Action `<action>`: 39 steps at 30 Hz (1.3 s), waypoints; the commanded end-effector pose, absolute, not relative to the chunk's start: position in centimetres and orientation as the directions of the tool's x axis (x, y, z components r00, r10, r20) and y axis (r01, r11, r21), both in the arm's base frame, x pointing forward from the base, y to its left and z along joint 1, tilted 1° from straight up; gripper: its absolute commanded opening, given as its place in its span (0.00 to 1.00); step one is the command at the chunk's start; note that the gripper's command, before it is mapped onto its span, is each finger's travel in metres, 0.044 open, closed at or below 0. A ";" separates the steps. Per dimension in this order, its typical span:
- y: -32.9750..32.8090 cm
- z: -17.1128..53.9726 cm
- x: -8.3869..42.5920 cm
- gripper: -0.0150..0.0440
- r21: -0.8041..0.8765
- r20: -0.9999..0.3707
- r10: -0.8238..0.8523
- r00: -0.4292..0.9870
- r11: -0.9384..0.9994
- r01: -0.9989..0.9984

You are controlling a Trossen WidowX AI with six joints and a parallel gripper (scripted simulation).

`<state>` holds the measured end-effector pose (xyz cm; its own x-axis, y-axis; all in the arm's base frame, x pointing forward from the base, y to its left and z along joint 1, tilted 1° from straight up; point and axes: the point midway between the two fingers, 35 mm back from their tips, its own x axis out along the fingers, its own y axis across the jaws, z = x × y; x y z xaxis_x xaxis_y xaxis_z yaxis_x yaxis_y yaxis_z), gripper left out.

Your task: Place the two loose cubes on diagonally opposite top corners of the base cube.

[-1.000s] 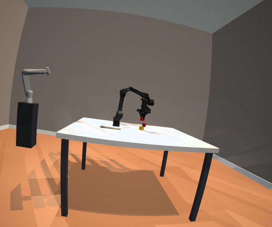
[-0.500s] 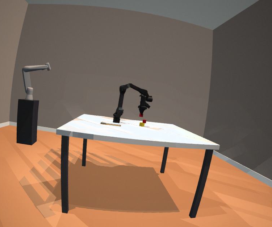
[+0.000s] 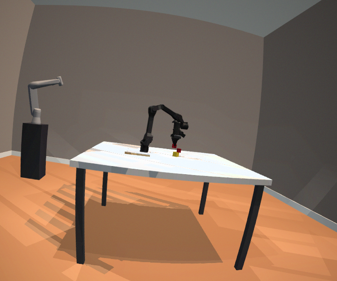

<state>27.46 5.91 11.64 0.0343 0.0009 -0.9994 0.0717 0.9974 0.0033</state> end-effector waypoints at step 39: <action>5.8 8.3 27.7 0.43 0.000 -0.999 -0.003 0.034 0.998 0.069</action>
